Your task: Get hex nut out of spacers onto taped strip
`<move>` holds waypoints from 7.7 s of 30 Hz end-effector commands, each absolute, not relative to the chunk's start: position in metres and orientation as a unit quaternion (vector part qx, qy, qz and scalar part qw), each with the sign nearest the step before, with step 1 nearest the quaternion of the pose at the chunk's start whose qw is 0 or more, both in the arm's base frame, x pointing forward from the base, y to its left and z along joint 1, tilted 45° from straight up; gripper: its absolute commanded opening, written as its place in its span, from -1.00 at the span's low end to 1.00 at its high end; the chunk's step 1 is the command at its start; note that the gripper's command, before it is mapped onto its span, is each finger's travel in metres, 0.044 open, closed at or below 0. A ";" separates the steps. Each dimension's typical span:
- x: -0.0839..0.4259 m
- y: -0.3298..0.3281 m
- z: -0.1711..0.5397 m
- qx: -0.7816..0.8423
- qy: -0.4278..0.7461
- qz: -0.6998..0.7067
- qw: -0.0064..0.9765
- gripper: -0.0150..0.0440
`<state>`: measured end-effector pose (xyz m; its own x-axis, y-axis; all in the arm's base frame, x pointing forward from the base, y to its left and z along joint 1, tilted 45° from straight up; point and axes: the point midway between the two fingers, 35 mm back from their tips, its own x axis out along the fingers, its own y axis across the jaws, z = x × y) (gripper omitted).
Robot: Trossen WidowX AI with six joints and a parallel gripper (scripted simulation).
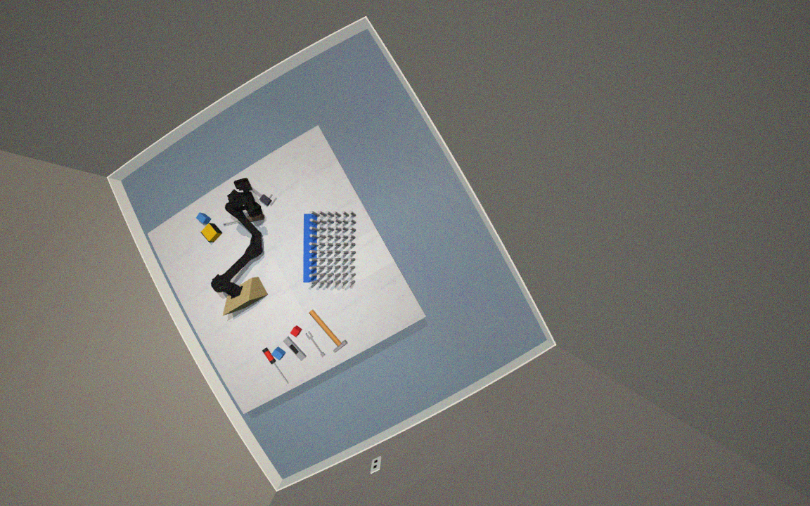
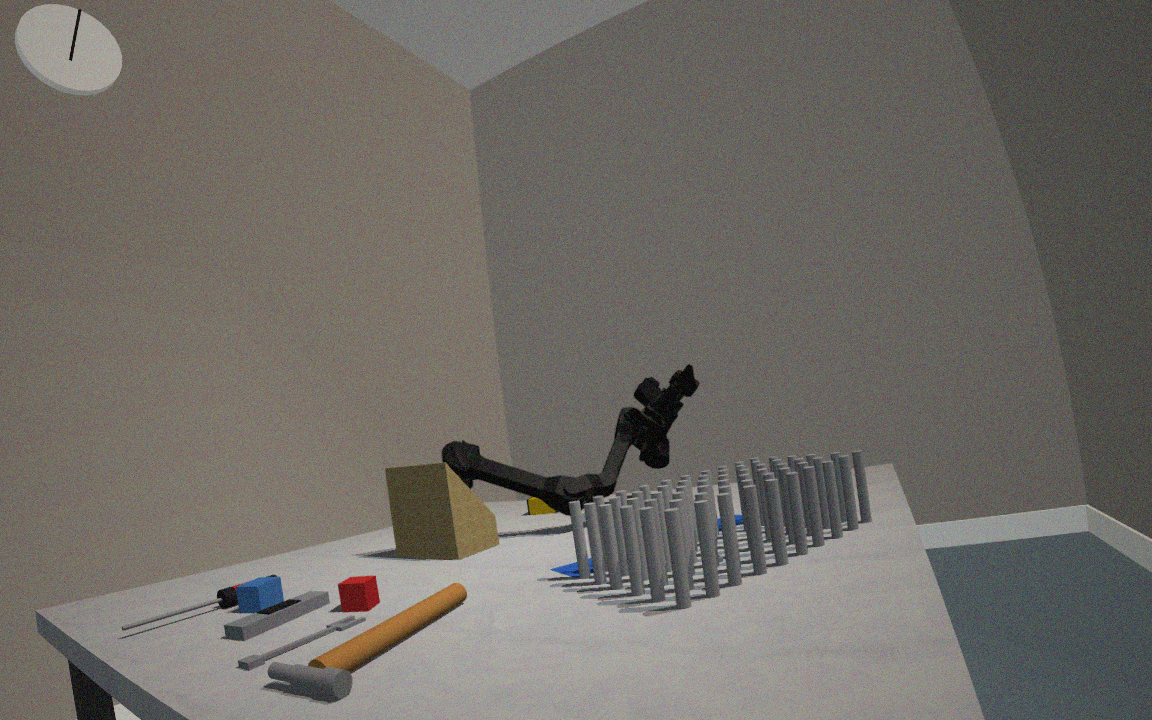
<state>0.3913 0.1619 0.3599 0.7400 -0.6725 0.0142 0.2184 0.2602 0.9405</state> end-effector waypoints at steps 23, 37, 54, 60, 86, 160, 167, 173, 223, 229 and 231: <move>0.182 0.134 0.562 0.954 -0.081 0.189 0.217 1.00; 0.124 0.010 0.591 0.934 0.064 0.289 -0.199 1.00; 0.196 -0.143 0.520 0.673 0.200 0.229 -0.674 1.00; 0.237 -0.164 0.480 0.565 0.200 0.184 -0.779 1.00; 0.400 -0.035 0.127 -0.081 -0.144 -0.086 -0.982 1.00; 0.215 0.275 0.260 0.586 0.211 -0.712 -0.324 1.00; 0.216 0.275 0.260 0.587 0.212 -0.712 -0.323 1.00; 0.218 0.275 0.260 0.587 0.212 -0.712 -0.323 1.00; 0.214 0.311 0.224 0.586 0.213 -0.712 -0.323 0.46; 0.213 0.318 0.218 0.586 0.213 -0.712 -0.324 0.46; 0.212 0.320 0.215 0.586 0.213 -0.712 -0.324 0.46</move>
